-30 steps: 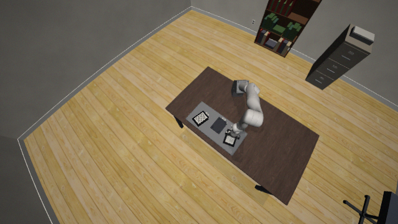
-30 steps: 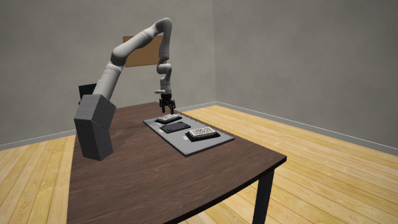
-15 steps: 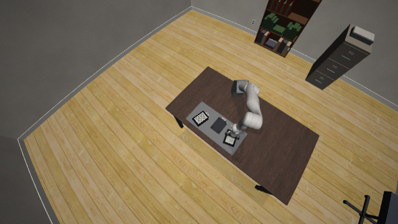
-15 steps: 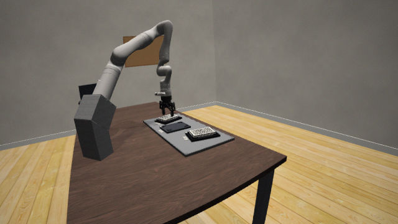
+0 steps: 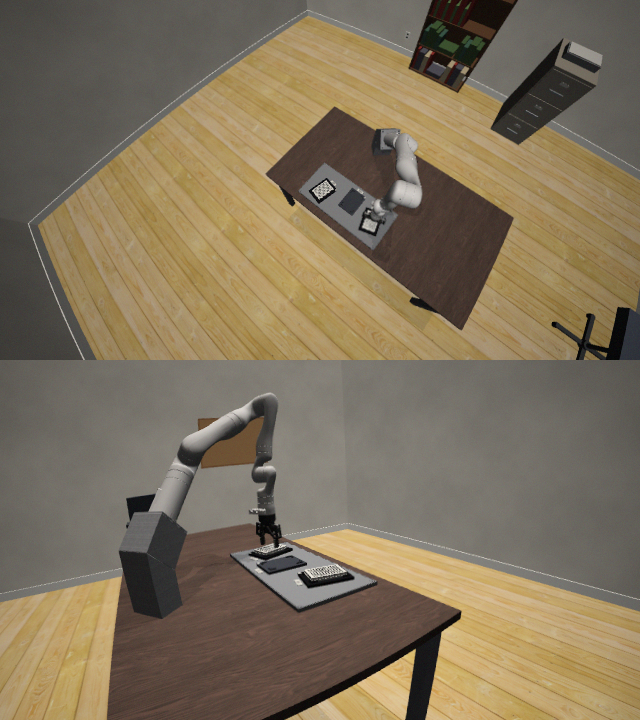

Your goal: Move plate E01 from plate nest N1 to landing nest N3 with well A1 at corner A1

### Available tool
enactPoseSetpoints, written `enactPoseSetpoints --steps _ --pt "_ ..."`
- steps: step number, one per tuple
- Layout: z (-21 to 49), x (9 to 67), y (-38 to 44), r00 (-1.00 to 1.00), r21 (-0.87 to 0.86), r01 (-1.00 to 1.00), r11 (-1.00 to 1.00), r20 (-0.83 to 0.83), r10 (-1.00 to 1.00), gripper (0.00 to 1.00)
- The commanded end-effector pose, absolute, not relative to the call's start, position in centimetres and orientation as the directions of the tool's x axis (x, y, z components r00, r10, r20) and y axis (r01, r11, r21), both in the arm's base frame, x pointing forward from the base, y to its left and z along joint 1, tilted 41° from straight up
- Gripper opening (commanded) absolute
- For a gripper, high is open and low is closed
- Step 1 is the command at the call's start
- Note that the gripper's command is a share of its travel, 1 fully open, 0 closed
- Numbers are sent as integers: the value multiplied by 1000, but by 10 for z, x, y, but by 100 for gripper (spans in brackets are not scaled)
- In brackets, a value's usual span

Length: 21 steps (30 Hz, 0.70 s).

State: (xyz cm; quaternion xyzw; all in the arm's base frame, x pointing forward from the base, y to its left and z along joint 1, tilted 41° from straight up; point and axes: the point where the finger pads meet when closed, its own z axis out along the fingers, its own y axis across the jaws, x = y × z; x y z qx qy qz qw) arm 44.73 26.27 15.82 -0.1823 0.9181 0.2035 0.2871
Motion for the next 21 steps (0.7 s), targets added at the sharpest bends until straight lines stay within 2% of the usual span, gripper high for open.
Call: enactPoseSetpoints --steps 1,21 --pt "158 448 262 -768 269 -451 851 -602 -217 100" --pt "154 451 265 -768 269 -451 851 -602 -217 100"
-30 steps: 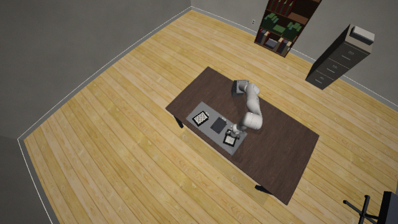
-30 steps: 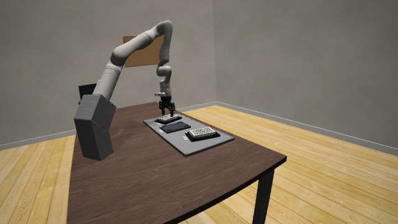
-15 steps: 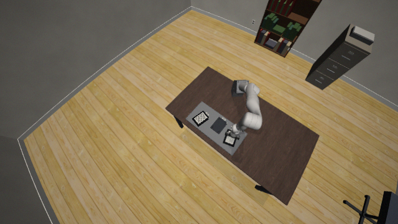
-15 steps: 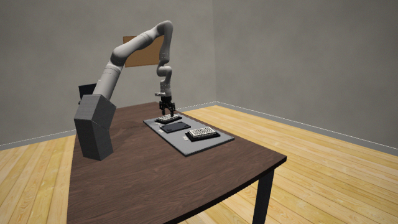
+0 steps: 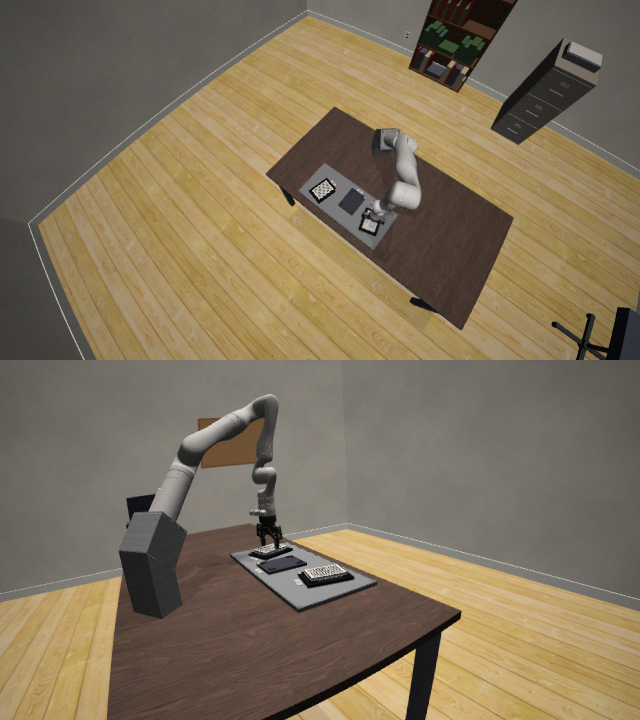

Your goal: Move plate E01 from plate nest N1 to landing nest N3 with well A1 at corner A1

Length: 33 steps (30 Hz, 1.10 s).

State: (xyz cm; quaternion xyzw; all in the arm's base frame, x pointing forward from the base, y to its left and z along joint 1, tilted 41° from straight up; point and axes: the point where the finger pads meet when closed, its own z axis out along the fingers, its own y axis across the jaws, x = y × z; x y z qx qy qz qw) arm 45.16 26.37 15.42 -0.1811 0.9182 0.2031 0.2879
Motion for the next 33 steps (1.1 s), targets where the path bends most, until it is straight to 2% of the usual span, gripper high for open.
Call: enactPoseSetpoints --steps 1,33 --pt "153 452 265 -768 269 -451 851 -602 -217 100" --pt "150 454 267 -768 269 -451 851 -602 -217 100"
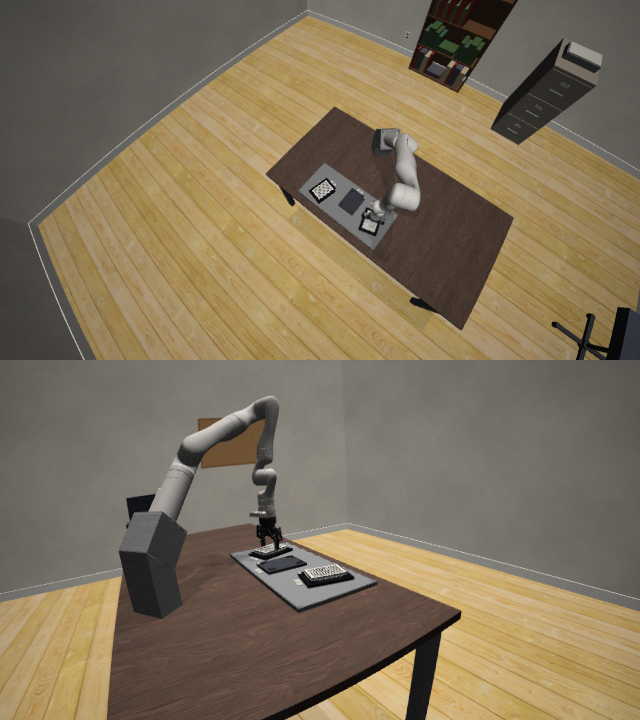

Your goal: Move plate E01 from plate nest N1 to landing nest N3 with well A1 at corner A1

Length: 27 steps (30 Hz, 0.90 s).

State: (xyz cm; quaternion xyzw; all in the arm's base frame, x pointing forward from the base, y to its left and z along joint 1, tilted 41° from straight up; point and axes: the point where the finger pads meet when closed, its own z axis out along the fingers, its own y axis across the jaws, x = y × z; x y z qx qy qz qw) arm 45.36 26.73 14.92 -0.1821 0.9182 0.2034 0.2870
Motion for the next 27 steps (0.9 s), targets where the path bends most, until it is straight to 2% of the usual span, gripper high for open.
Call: enactPoseSetpoints --steps 1,2,27 --pt "150 454 267 -768 269 -451 851 -602 -217 100" --pt "150 454 267 -768 269 -451 851 -602 -217 0" --pt "150 454 267 -768 269 -451 851 -602 -217 0"
